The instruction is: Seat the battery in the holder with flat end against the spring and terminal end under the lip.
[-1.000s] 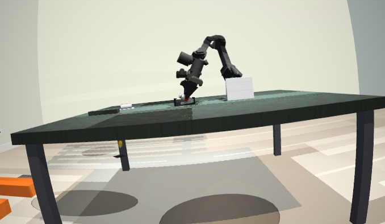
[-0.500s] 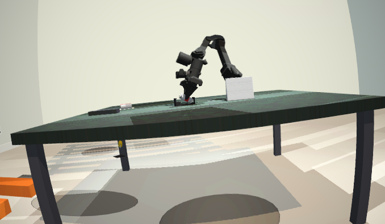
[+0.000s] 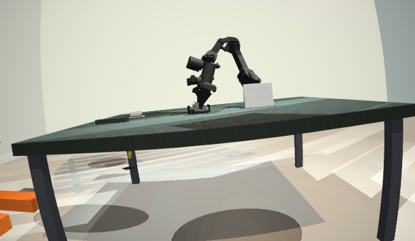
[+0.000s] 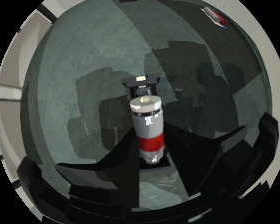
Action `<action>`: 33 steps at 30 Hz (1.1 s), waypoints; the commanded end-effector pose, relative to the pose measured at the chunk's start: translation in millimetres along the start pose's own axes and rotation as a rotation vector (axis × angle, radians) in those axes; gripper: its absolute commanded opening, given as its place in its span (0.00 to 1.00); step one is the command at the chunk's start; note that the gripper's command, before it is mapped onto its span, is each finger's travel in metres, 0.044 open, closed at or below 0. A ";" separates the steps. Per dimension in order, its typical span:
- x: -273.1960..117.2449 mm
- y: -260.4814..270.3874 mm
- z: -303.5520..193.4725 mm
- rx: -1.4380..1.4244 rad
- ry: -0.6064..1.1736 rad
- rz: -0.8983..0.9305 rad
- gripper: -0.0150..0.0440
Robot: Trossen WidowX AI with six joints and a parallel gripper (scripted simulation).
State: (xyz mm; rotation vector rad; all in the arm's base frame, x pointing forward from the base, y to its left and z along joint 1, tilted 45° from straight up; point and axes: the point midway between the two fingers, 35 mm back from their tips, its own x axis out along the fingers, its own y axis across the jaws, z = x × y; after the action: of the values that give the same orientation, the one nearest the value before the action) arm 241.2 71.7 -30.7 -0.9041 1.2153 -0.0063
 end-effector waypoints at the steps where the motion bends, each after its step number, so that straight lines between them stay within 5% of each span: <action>1: 3.0 1.8 -2.9 -0.002 0.041 0.010 0.40; 33: 8.9 1.5 3.1 0.014 0.216 0.016 0.40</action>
State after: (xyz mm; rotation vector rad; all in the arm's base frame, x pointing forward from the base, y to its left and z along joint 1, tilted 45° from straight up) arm 248.7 72.6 -35.9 -0.9001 1.3843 -0.0902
